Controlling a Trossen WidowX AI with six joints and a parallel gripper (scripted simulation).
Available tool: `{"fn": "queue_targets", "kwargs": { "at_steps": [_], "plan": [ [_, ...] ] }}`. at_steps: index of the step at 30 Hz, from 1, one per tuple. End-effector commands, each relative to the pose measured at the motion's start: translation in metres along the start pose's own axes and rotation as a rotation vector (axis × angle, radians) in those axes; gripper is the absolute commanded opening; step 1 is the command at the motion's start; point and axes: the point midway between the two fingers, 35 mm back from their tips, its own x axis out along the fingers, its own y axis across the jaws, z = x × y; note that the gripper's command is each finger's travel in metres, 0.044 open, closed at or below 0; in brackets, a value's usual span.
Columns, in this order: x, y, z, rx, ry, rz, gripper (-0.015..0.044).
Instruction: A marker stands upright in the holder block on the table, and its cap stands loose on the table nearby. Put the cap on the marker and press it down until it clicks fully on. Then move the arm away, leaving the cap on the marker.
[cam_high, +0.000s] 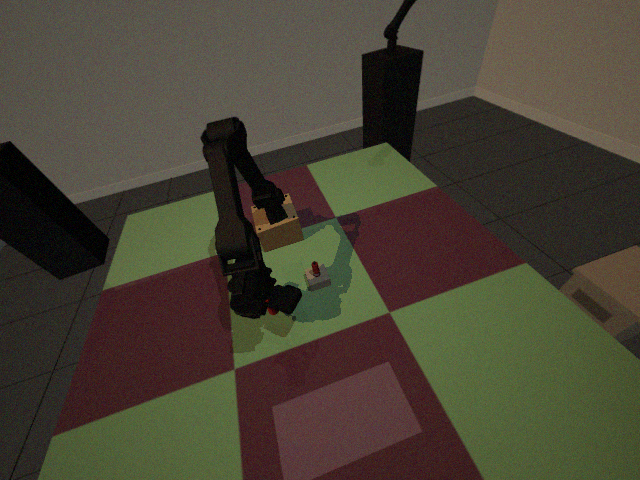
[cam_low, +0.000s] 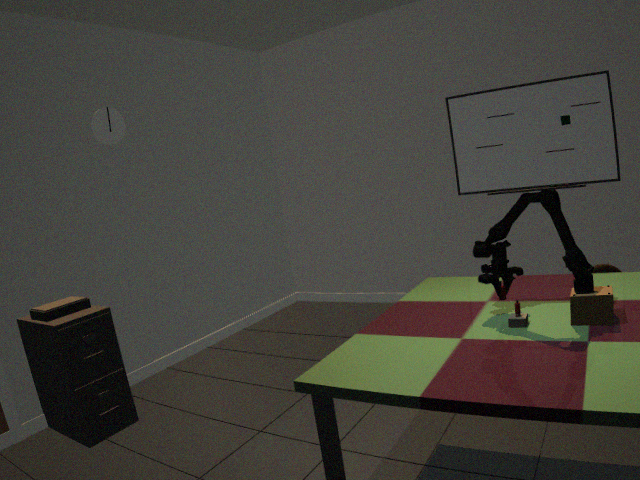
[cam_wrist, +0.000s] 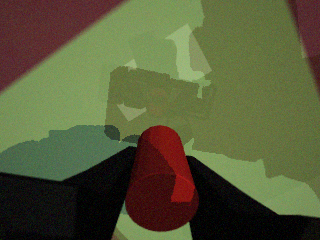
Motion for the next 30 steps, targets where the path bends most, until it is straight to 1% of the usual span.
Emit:
{"fn": "queue_targets", "kwargs": {
  "at_steps": [1,30],
  "plan": [
    [-0.008,0.000,0.001,0.004,-0.006,-0.001,0.0000],
    [-0.040,0.045,-0.089,0.005,0.005,0.005,0.0000]
  ]
}}
